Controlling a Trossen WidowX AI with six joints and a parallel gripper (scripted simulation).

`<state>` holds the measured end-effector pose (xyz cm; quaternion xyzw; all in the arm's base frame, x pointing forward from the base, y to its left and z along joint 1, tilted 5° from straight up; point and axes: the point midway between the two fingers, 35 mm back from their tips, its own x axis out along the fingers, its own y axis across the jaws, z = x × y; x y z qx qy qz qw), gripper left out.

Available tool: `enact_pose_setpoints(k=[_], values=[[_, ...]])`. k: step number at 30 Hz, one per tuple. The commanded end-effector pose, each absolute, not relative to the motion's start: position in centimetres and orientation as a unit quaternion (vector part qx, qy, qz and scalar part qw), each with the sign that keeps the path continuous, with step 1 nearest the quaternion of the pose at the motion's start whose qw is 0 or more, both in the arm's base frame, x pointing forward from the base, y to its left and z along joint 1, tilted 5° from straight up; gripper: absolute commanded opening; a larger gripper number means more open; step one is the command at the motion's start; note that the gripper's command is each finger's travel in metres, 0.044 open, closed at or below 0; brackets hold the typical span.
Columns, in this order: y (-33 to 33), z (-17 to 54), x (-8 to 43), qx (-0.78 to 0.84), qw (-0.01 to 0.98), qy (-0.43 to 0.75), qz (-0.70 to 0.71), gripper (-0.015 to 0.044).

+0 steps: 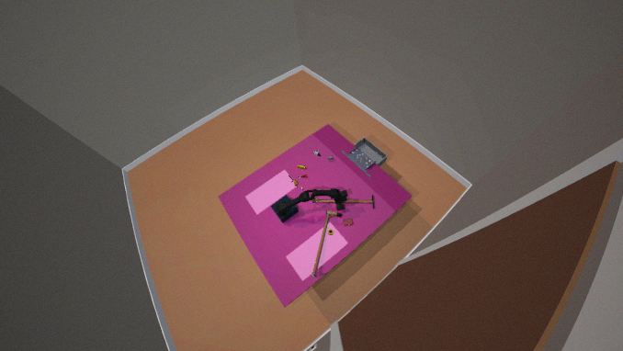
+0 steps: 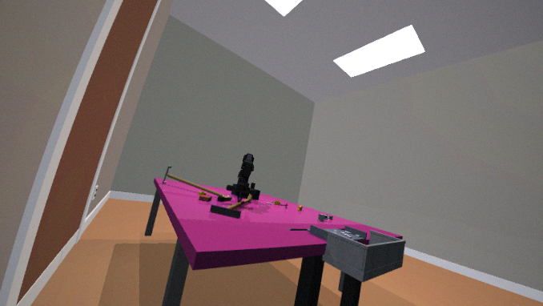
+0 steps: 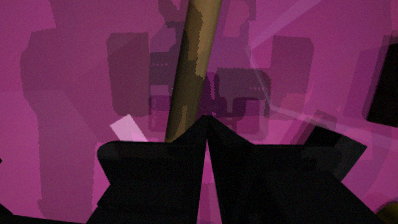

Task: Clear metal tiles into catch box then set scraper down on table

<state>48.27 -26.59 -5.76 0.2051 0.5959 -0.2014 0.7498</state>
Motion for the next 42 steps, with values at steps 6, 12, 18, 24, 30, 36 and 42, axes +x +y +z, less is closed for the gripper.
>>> enact_pose_setpoints(k=[6,12,18,24,30,36,42], values=[[-26.0,-5.7,49.0,0.205,0.752,0.593,-0.203,0.0000],[-25.5,-5.6,49.4,0.205,0.752,0.592,-0.203,0.0000],[-25.1,-5.6,49.8,0.205,0.753,0.591,-0.203,0.0000],[-24.6,-5.5,50.2,0.206,0.754,0.590,-0.203,0.0000],[-24.2,-5.5,50.6,0.206,0.755,0.589,-0.203,0.0000],[-23.7,-5.5,51.0,0.206,0.756,0.588,-0.203,0.0000],[-23.3,-5.4,51.3,0.206,0.757,0.587,-0.203,0.0000]])
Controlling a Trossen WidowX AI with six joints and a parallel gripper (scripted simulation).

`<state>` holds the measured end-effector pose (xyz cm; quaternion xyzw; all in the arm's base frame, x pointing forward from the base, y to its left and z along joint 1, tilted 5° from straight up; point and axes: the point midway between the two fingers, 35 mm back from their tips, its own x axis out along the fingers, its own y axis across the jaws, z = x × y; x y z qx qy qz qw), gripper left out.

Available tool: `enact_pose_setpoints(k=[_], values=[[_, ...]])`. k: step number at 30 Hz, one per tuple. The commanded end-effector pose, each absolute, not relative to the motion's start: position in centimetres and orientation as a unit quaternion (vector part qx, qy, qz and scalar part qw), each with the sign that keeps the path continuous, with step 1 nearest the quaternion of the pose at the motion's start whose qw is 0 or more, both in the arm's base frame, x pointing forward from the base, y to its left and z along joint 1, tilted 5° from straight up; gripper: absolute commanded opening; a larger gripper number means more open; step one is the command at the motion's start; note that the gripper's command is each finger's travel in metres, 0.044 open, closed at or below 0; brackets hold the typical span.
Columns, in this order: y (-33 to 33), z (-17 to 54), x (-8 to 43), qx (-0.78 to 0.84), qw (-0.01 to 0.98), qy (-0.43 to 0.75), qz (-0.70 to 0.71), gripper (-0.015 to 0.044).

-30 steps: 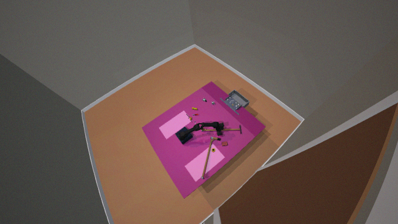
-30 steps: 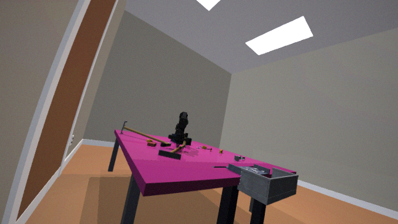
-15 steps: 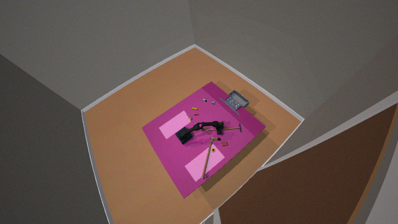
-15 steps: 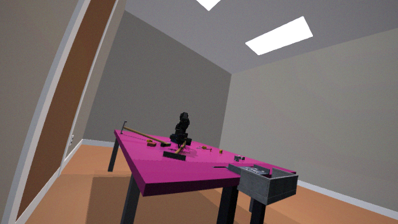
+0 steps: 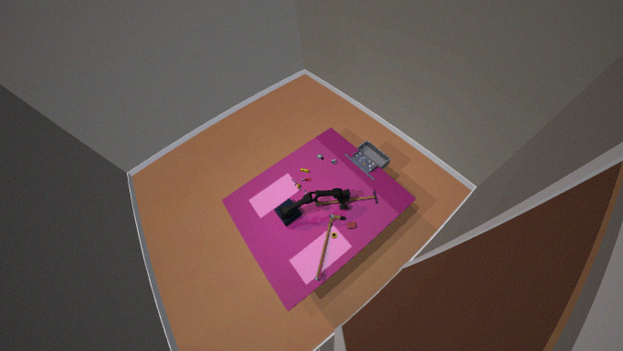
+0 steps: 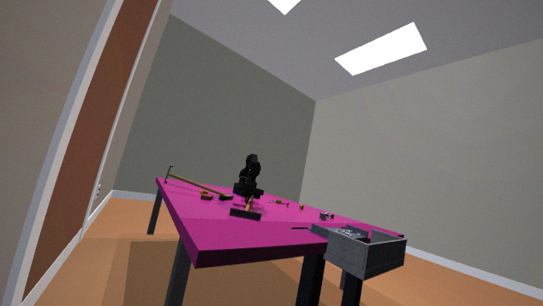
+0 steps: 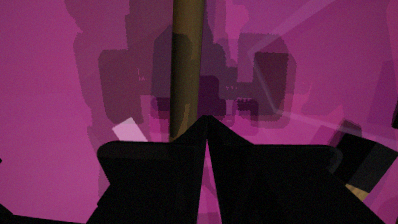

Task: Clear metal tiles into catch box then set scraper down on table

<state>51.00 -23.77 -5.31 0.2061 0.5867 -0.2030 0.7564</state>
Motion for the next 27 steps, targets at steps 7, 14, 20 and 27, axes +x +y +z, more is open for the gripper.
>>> enact_pose_setpoints(k=[7,14,20,27], values=[[-22.7,-5.4,51.8,0.206,0.757,0.585,-0.202,0.0000],[-23.0,-4.7,51.7,0.206,0.759,0.583,-0.203,0.0000],[-23.1,-2.4,51.7,0.205,0.764,0.577,-0.204,0.0000],[-23.3,0.3,51.5,0.204,0.770,0.569,-0.204,0.0000]])
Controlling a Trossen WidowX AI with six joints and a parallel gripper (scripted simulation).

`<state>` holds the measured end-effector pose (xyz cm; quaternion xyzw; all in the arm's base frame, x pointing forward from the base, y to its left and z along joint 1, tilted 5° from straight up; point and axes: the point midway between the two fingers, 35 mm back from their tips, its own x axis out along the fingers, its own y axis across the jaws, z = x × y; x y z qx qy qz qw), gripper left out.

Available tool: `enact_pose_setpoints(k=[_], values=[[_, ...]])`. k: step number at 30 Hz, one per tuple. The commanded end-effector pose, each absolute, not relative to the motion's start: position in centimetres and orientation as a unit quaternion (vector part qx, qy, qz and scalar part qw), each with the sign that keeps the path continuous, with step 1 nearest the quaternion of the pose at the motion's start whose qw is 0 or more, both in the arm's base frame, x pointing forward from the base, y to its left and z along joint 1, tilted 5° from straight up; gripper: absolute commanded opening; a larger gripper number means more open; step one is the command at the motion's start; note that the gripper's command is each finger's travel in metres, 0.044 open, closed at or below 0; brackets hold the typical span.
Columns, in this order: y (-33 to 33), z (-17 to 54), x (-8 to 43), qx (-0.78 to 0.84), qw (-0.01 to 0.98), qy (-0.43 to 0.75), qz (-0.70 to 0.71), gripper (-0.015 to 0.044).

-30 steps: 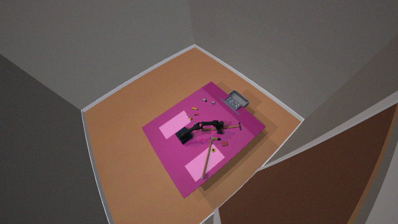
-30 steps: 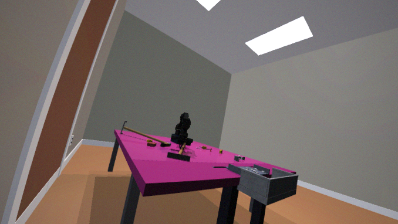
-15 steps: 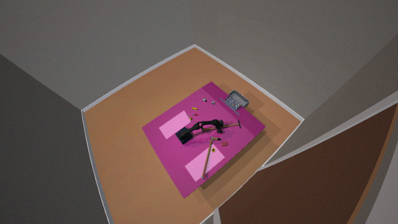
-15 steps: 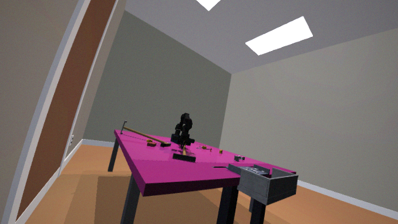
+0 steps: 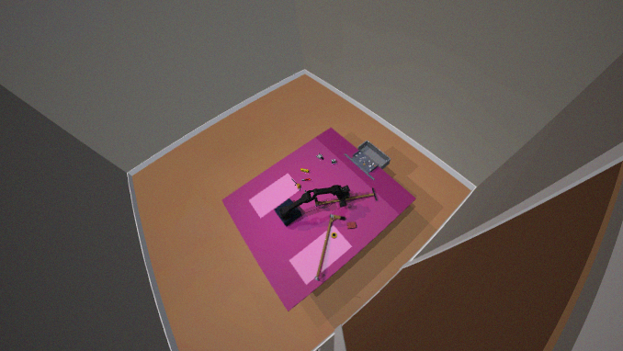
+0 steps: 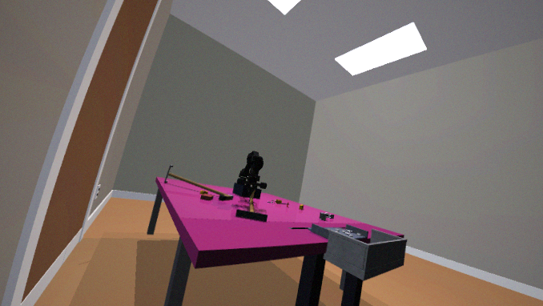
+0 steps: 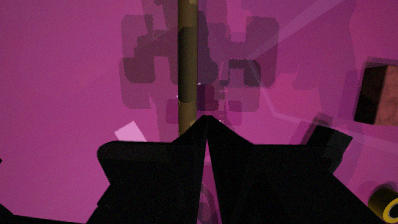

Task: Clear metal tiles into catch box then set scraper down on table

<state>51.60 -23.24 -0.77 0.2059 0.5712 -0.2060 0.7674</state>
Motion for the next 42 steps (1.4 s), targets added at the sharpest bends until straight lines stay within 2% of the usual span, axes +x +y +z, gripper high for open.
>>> enact_pose_setpoints(k=[1,14,26,42], values=[[-23.3,0.7,51.5,0.204,0.771,0.568,-0.204,0.0000],[-23.4,4.6,51.0,0.201,0.779,0.557,-0.205,0.0000],[-27.2,10.0,49.4,0.154,0.813,0.527,-0.193,0.0000],[-27.3,7.1,49.9,0.155,0.814,0.526,-0.192,0.0000]])
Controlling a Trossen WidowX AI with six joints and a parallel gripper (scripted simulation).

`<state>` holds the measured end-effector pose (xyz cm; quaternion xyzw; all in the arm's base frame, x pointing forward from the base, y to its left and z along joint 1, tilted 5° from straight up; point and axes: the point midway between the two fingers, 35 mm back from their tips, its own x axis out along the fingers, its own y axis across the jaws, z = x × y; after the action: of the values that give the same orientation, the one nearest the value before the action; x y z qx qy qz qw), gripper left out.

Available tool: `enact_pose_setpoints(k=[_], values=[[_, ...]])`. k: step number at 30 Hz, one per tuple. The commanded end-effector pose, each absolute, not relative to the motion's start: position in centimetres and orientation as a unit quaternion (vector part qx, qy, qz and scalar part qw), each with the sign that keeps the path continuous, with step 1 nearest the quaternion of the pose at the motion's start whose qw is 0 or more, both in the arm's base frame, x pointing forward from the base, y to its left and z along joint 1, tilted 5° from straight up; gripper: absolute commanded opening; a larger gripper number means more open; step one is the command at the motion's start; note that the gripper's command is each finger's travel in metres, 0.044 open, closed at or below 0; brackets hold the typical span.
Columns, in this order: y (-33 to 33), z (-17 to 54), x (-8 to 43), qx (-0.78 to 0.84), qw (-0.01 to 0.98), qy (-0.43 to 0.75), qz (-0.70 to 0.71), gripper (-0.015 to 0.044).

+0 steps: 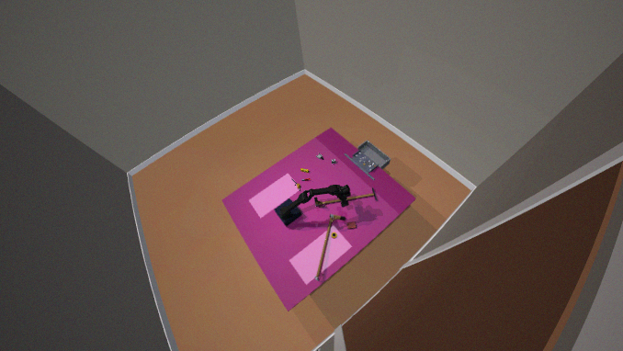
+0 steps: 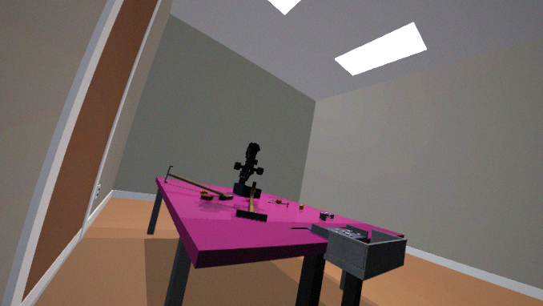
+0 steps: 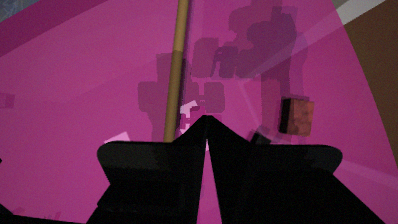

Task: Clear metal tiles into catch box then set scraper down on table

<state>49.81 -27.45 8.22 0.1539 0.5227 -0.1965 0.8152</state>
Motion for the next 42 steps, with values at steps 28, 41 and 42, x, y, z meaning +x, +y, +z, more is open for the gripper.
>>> enact_pose_setpoints(k=[28,41,42], values=[[-27.0,-0.2,50.3,0.158,0.814,0.526,-0.189,0.0000],[-26.6,-3.5,50.0,0.160,0.814,0.526,-0.187,0.0000],[-26.6,-3.8,50.0,0.160,0.814,0.526,-0.187,0.0000]])
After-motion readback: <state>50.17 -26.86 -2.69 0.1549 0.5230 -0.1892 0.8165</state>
